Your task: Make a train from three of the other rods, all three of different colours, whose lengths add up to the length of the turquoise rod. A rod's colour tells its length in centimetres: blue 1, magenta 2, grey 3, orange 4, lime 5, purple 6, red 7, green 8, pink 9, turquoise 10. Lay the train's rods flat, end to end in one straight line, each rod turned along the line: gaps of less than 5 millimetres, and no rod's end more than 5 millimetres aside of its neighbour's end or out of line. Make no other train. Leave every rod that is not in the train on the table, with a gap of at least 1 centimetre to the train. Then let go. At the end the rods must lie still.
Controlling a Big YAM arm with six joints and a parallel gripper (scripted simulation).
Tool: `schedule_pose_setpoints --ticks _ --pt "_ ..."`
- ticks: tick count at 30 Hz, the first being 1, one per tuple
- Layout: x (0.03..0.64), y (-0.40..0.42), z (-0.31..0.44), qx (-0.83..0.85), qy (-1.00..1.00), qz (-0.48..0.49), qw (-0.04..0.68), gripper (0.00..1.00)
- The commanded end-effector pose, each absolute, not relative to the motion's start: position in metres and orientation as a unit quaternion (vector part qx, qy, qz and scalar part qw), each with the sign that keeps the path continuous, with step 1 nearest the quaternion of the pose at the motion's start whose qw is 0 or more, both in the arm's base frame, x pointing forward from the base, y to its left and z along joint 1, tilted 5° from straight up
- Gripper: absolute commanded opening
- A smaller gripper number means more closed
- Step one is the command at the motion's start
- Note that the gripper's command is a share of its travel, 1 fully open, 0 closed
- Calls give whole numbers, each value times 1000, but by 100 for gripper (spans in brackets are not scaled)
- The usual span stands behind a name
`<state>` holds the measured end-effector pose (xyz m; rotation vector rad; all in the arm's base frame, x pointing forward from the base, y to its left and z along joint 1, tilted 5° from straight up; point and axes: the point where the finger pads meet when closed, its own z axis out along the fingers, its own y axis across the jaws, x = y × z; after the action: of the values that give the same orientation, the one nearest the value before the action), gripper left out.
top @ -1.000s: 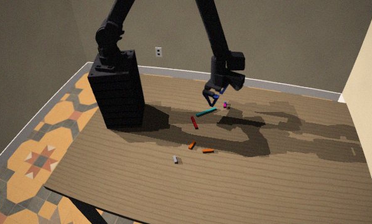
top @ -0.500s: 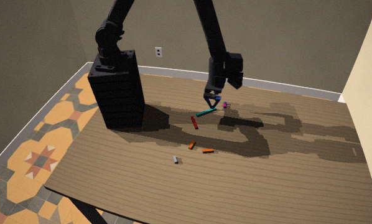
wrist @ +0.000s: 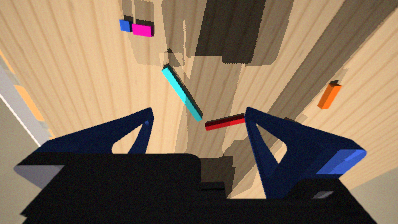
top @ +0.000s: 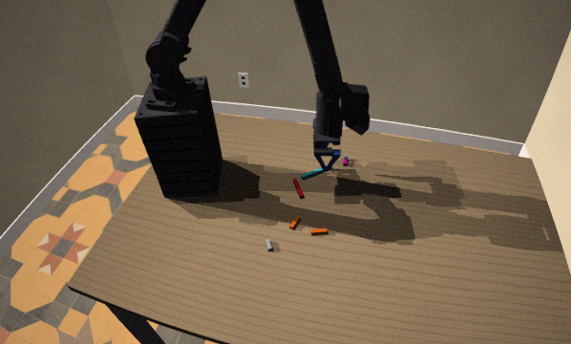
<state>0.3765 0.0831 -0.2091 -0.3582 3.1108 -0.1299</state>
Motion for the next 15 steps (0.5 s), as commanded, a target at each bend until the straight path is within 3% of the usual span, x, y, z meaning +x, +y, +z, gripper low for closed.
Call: schedule_pose_setpoints --ticks 1,15 --pt "388 90 -199 -152 987 -39 26 100" --pt "383 73 -198 -263 964 -42 23 100"
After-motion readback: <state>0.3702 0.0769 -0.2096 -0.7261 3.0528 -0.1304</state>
